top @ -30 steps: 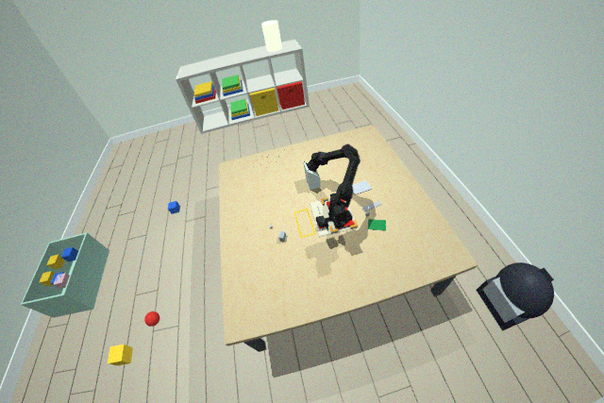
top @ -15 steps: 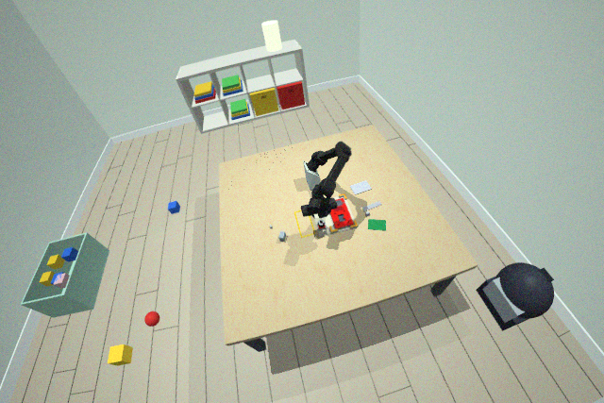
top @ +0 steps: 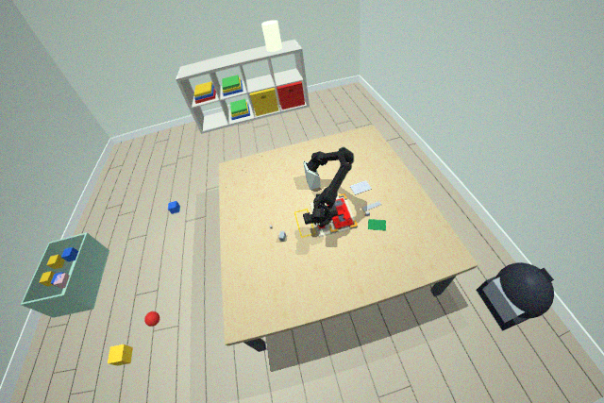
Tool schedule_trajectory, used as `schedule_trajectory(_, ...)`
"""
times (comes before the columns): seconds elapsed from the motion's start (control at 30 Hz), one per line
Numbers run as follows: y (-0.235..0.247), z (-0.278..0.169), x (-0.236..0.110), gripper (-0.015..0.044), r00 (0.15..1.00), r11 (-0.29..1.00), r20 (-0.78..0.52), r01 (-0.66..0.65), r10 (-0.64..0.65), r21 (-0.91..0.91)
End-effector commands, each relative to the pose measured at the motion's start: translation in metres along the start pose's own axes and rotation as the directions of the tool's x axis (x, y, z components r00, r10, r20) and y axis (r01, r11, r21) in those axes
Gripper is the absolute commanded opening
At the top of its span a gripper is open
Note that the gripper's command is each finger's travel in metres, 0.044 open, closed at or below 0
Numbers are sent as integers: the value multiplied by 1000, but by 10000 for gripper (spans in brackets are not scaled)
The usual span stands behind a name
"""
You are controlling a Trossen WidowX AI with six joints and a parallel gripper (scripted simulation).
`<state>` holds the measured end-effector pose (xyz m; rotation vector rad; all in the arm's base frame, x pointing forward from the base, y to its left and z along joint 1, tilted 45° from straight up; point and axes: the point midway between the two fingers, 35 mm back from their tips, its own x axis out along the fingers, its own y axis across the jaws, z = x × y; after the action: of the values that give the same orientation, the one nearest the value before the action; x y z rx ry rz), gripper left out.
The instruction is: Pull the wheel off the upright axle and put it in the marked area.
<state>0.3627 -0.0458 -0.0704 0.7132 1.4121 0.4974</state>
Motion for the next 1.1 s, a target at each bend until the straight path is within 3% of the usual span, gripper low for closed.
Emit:
schedule_trajectory(0.0, 0, 0, 0, 274, 1000, 1000, 0, 0, 0, 0)
schedule_trajectory(0.07, 0, 0, 0, 221, 1000, 1000, 0, 0, 0, 0)
schedule_trajectory(0.37, 0, 0, 0, 161, 1000, 1000, 0, 0, 0, 0)
schedule_trajectory(0.57, 0, 0, -1, 4, 1000, 1000, 1, 0, 0, 0)
schedule_trajectory(1.07, 0, 0, -6, 0, 1000, 1000, 3, 0, 0, 1)
